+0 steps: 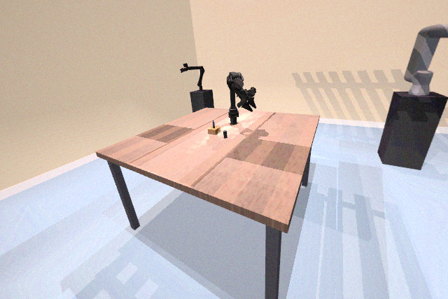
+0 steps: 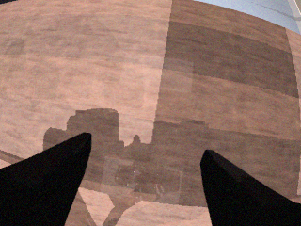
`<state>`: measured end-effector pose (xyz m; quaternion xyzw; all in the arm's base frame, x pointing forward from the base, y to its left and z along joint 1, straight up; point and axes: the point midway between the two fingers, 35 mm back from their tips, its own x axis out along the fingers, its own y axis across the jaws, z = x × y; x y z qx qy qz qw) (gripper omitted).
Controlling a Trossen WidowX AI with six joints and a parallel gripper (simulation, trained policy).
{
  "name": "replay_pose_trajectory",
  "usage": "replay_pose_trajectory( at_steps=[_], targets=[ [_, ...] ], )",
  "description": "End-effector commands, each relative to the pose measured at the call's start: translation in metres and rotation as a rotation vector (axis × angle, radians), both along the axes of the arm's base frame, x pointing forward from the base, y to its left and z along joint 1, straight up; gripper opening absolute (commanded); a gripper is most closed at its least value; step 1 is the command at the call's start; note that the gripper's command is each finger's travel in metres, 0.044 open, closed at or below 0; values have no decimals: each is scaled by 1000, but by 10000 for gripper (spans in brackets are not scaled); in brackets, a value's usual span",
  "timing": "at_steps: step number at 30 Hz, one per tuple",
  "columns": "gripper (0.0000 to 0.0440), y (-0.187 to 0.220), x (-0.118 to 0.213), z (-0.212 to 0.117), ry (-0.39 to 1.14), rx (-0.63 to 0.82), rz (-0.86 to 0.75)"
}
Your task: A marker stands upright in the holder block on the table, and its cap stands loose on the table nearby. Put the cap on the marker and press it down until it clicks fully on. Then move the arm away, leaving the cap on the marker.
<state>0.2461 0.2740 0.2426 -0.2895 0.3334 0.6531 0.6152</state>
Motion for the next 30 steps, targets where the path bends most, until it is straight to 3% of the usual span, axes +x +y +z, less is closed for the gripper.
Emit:
replay_pose_trajectory(
  at_steps=[1,30],
  targets=[
    [302,-12,8,-7,8,-40,-21],
    [322,-98,46,-41,66,-289,-157]
  ],
)
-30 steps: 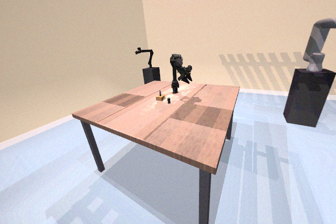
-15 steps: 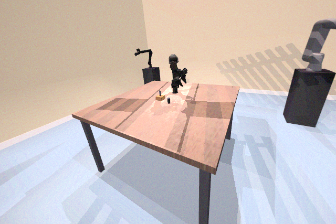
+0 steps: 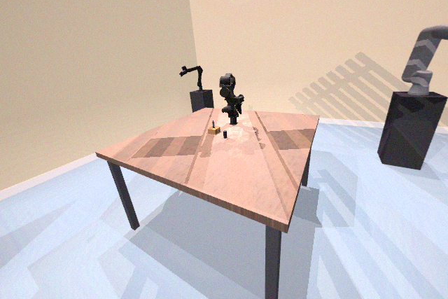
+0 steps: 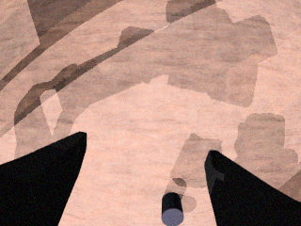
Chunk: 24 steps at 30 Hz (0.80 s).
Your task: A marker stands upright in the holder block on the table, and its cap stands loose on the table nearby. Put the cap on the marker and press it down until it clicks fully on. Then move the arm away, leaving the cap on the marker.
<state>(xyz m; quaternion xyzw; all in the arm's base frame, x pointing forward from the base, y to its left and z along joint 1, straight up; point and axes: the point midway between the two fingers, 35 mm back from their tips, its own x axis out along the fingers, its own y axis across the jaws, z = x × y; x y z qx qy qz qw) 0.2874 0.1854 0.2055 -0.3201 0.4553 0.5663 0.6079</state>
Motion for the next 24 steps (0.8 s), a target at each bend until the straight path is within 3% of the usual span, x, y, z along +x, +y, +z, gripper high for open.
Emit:
replay_pose_trajectory(
  at_steps=[1,24],
  targets=[
    [322,-12,6,-5,4,-37,-11],
    [317,-70,29,-36,43,-230,-47]
  ],
)
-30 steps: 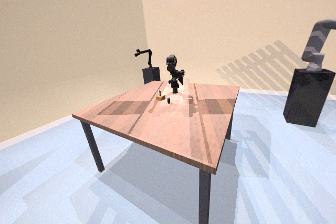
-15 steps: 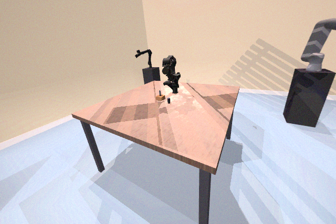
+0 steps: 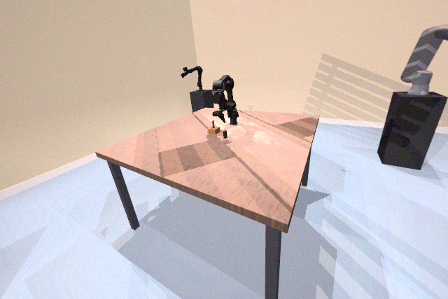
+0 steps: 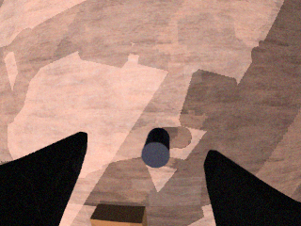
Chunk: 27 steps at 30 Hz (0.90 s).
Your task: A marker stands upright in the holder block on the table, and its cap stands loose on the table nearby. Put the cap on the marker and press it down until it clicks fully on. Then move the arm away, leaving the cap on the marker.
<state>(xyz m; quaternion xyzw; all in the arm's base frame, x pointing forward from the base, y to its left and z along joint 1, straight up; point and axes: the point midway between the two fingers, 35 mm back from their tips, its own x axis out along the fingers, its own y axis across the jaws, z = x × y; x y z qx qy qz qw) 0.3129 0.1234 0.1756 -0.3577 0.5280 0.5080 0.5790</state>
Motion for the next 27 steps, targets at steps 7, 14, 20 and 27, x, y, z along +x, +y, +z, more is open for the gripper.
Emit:
replay_pose_trajectory(
  at_steps=[7,14,20,27],
  targets=[
    [314,-20,7,-20,30,-86,13],
    [308,-28,7,-36,59,-139,37],
    [301,-31,5,-51,84,-175,69],
    [288,-32,1,-69,106,-200,115]
  ],
)
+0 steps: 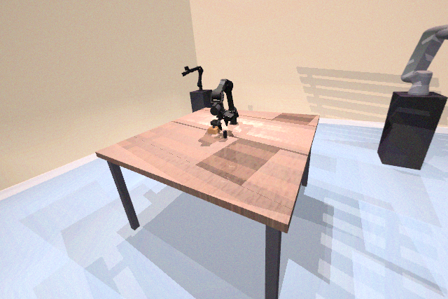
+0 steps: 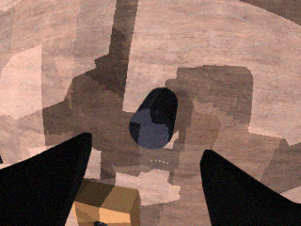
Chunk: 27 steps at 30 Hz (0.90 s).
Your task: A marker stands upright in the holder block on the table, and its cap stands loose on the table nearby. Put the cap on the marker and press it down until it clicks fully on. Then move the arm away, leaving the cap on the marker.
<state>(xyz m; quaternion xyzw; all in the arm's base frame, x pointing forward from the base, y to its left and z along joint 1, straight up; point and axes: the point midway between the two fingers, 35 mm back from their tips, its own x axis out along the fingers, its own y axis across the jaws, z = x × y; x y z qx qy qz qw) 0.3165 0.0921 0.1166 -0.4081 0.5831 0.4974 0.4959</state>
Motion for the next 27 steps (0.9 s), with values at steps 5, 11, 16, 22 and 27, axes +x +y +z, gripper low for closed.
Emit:
replay_pose_trajectory(
  at_steps=[5,11,16,22,27],
  targets=[
    [278,1,-5,-24,31,-21,63],
    [264,1,-8,-40,45,-24,108],
    [250,2,-11,-49,45,-30,146],
    [170,1,-12,-51,25,-39,184],
    [74,0,-11,-38,-10,-36,201]
  ],
)
